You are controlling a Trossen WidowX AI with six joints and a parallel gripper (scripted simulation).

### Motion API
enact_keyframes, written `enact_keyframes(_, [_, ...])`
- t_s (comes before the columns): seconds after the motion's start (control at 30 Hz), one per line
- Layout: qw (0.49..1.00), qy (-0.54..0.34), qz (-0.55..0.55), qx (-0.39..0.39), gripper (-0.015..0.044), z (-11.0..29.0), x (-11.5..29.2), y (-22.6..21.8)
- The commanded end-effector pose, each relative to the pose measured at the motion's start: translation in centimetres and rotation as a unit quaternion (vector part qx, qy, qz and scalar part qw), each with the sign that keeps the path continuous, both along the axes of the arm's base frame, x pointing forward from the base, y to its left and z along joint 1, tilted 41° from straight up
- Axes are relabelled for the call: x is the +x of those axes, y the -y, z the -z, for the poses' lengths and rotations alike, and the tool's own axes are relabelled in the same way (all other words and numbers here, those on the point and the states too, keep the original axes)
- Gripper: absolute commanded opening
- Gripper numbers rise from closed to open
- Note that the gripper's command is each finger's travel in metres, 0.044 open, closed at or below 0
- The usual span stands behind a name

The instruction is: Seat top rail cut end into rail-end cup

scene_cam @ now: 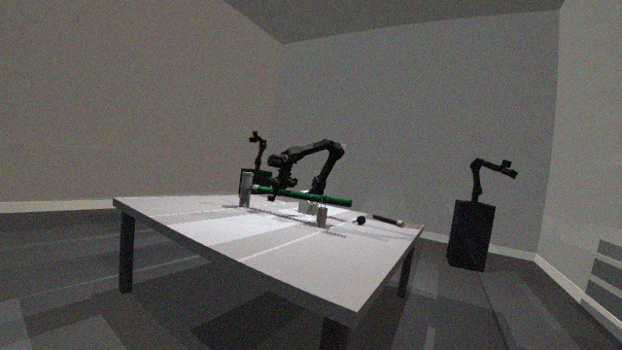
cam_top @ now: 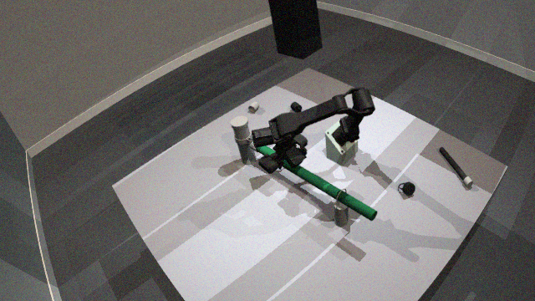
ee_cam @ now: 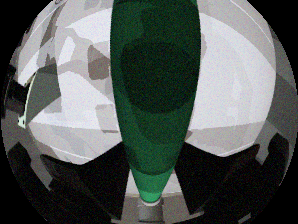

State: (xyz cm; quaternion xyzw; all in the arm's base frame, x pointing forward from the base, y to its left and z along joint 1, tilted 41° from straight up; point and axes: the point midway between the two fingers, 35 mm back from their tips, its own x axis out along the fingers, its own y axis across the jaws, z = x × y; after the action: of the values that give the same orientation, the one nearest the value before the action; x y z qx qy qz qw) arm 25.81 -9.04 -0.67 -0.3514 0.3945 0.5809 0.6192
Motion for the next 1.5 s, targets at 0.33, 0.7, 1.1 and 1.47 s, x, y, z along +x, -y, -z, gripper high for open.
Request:
enact_keyframes(0.33, [1.0, 0.005, 0.002, -0.005, 0.0, -0.4, 0.2, 0.6])
enact_keyframes(0.7, [1.0, 0.0, -0.001, 0.0, 0.0, -0.1, 0.0, 0.2])
enact_keyframes(1.1, [1.0, 0.0, -0.001, 0.0, 0.0, 0.3, 0.1, 0.8])
enact_keyframes(1.47, [1.0, 0.0, -0.001, -0.001, 0.0, 0.6, 0.1, 1.3])
